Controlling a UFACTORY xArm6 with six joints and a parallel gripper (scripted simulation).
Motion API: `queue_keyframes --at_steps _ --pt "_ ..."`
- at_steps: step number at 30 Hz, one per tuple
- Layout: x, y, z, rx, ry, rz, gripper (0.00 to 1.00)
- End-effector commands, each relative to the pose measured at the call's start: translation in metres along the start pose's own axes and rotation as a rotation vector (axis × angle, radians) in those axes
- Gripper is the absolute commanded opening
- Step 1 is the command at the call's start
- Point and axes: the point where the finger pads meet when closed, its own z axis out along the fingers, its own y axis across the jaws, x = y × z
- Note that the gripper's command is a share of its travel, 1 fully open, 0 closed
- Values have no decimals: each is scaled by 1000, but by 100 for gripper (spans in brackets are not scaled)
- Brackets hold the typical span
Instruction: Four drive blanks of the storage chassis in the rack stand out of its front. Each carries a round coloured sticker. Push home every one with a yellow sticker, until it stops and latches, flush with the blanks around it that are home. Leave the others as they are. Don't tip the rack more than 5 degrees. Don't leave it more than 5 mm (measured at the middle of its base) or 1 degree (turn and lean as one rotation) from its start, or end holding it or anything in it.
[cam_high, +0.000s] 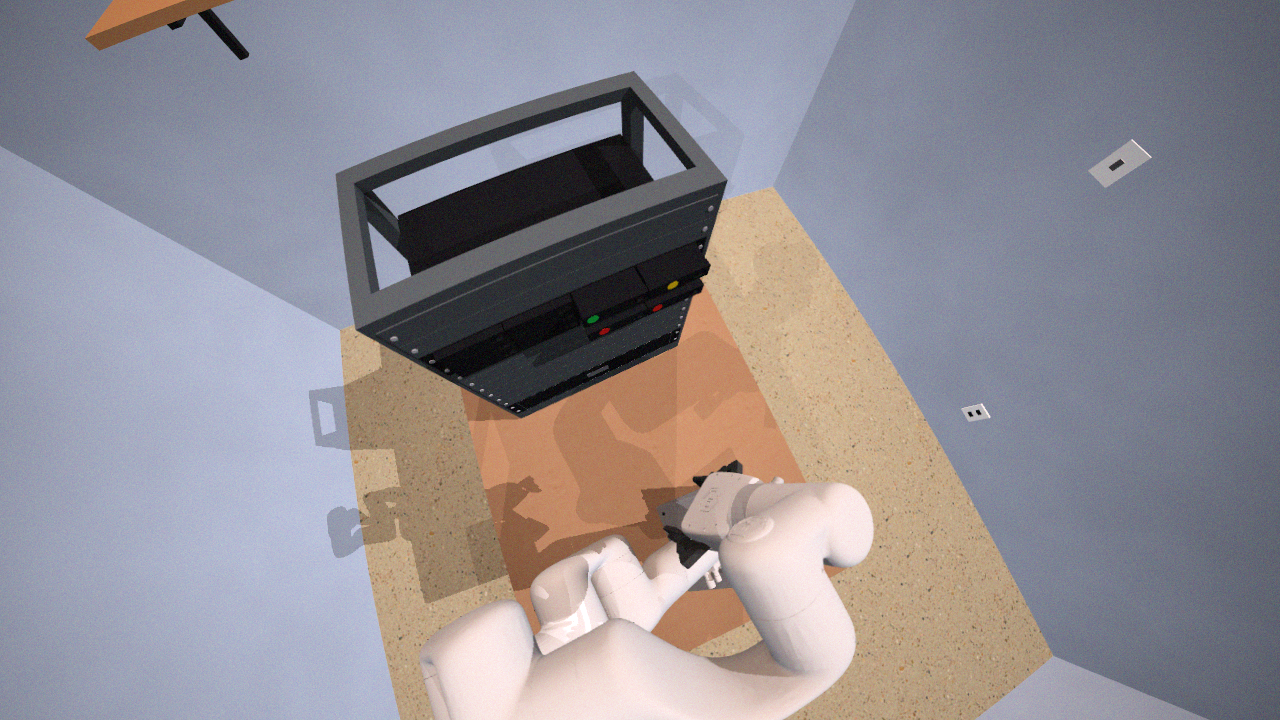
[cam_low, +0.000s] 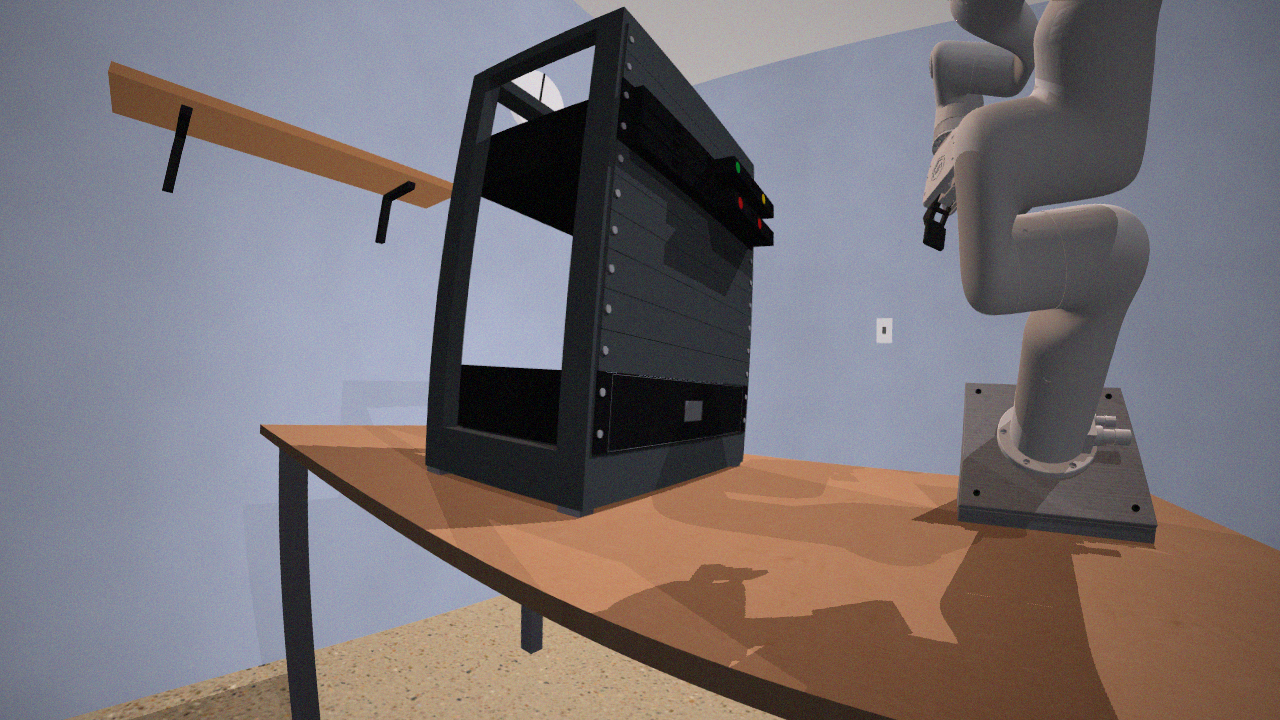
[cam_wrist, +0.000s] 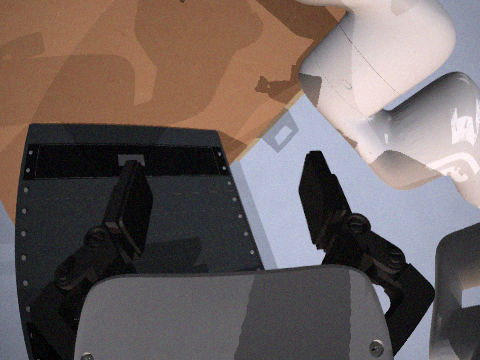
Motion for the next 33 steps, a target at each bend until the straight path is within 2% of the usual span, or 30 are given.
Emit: queue_keyframes --at_steps 1,21,33 --pt "0 0 -1 3 1 -1 100" --pt "0 0 -1 3 -1 -4 100" --pt "-5 -4 2 17 -34 -52 100"
